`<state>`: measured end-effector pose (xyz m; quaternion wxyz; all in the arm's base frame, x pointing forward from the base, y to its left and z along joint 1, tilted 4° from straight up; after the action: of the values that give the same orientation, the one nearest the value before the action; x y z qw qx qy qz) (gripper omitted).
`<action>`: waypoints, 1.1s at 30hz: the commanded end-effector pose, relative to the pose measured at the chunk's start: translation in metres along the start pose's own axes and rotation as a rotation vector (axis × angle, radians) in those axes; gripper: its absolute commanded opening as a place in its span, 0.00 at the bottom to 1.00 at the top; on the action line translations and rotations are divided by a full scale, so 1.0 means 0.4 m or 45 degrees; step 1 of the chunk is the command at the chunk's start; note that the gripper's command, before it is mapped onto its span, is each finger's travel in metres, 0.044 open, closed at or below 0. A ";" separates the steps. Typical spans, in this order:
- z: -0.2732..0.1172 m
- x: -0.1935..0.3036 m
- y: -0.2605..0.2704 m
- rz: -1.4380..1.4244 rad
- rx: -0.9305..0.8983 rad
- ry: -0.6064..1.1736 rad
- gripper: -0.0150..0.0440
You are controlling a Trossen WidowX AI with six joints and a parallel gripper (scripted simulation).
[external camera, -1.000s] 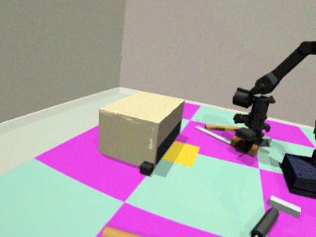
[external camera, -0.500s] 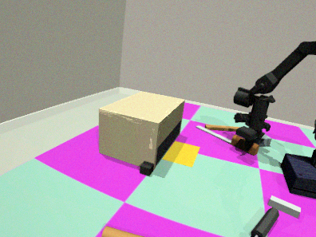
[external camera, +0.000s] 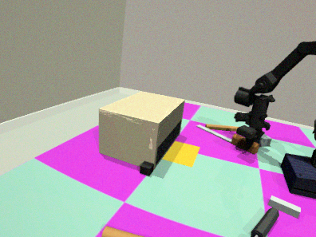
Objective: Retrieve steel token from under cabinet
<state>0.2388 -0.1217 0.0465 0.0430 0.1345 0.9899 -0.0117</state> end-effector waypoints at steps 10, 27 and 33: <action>-0.002 -0.011 -0.038 0.007 0.003 -0.005 0.25; -0.002 -0.011 -0.040 -0.119 0.003 -0.005 0.25; -0.002 -0.011 -0.040 -0.179 0.003 -0.005 0.25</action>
<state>0.2380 -0.1379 0.0474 0.0428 0.0829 0.9955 -0.0151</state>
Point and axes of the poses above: the point midway between the two fingers, 35 mm back from their tips, its own z axis out along the fingers, its own y axis across the jaws, x = y × z, the point moved 4 cm from there along -z, back along the fingers, and after that the axes turned 13 degrees about -z, right-handed, at the moved point
